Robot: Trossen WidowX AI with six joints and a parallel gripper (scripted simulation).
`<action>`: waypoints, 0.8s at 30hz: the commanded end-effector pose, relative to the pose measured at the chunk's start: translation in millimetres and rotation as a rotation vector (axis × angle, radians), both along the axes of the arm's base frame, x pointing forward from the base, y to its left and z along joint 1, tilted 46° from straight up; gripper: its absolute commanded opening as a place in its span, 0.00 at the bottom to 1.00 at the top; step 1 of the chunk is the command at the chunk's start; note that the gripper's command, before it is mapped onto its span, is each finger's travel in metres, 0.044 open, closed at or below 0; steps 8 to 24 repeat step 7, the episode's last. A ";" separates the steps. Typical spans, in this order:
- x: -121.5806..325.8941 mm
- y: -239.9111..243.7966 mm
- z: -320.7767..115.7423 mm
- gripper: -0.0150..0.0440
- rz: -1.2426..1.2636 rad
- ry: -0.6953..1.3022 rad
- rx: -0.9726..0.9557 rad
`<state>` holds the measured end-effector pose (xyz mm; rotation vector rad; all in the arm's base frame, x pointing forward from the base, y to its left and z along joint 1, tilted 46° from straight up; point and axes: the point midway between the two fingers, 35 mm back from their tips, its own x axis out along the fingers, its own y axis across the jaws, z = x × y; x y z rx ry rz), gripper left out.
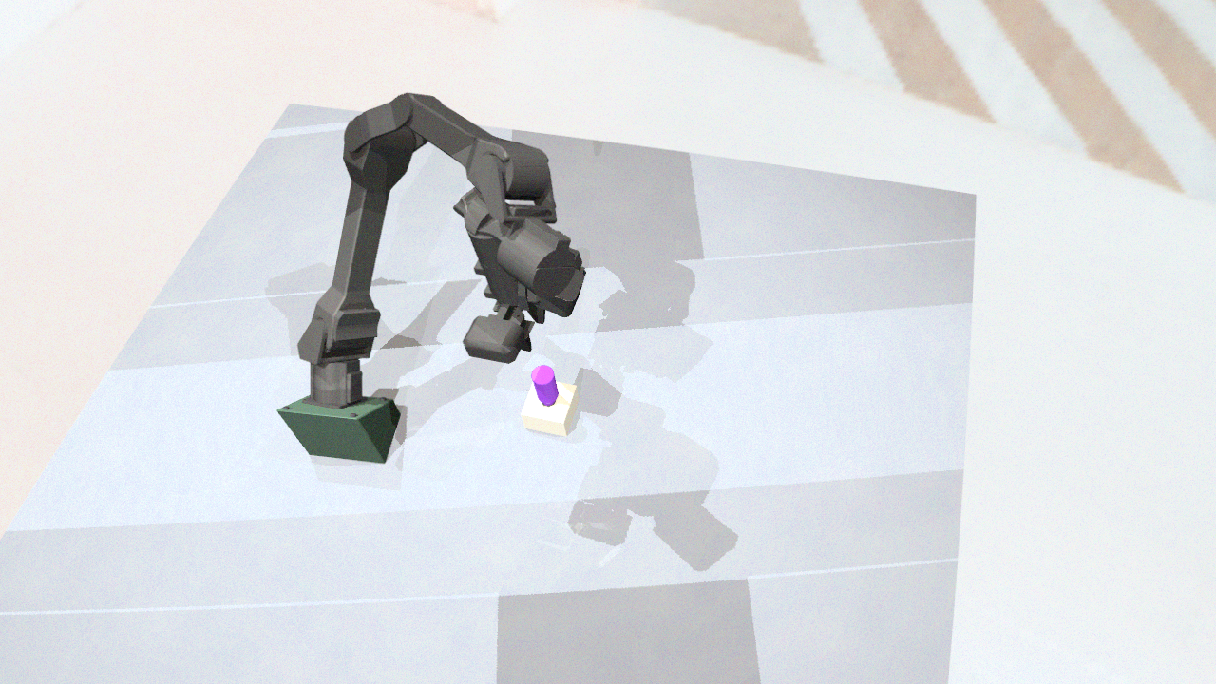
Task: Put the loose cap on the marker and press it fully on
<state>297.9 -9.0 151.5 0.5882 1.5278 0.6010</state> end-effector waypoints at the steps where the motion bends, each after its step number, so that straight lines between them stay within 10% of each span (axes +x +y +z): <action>1: -0.2 -0.6 0.7 0.79 0.006 -0.002 -0.002; 6: -0.2 -0.6 0.7 1.00 0.006 -0.002 -0.002; 24: -0.2 -0.6 0.7 1.00 0.006 -0.002 -0.002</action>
